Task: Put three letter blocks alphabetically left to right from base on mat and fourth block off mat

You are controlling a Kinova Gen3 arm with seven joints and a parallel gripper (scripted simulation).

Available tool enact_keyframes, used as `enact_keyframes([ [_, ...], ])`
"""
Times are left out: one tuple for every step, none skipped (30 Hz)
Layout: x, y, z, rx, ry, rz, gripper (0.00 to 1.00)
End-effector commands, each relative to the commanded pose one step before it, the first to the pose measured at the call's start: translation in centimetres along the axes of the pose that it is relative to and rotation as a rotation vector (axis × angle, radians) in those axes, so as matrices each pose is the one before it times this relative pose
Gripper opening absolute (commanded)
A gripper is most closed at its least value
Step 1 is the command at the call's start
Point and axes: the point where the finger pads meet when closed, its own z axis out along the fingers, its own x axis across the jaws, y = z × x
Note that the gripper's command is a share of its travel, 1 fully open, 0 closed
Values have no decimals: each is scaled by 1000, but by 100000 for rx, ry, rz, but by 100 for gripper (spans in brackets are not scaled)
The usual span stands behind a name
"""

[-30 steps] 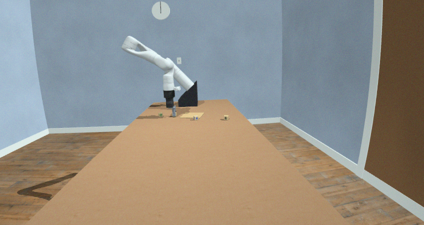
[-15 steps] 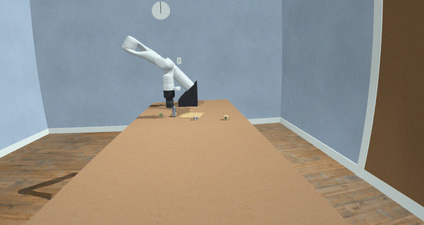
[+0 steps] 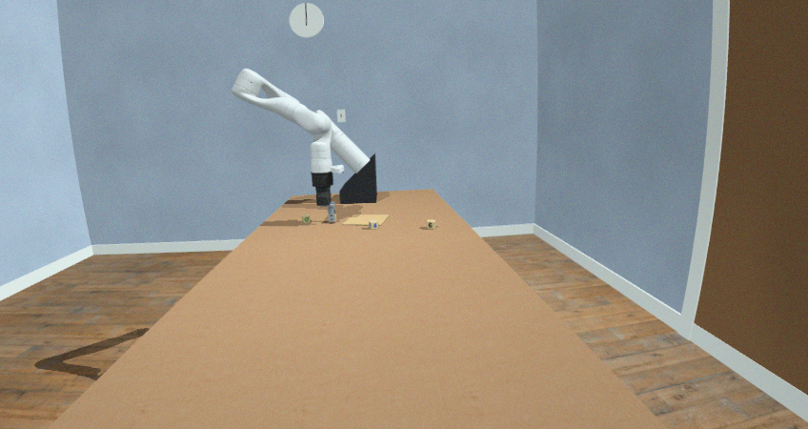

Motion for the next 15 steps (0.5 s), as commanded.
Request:
enact_keyframes([
  [-65, -124, 80, 405, 240, 170, 49],
  [-2, -4, 16, 0, -3, -11, 49],
  [-3, -6, 19, 0, -5, -12, 49],
  [-4, -7, 23, 0, -8, -14, 49],
  [-6, -8, 26, 1, -13, -16, 49],
  [-7, -8, 28, 2, -17, -17, 49],
  [-6, -7, 27, 3, -16, -12, 49],
  [-3, -4, 25, 2, -10, -6, 49],
  [0, 0, 0, 0, 0, 0, 49],
  [0, 0, 0, 0, 0, 0, 49],
  [-24, 5, 7, 25, -83, 13, 49],
  [23, 2, 26, -18, 72, -2, 49],
  [14, 0, 23, -11, 43, 6, 49],
  [-9, -3, 19, 7, -27, 8, 49],
  [-15, -3, 15, 12, -47, -4, 49],
])
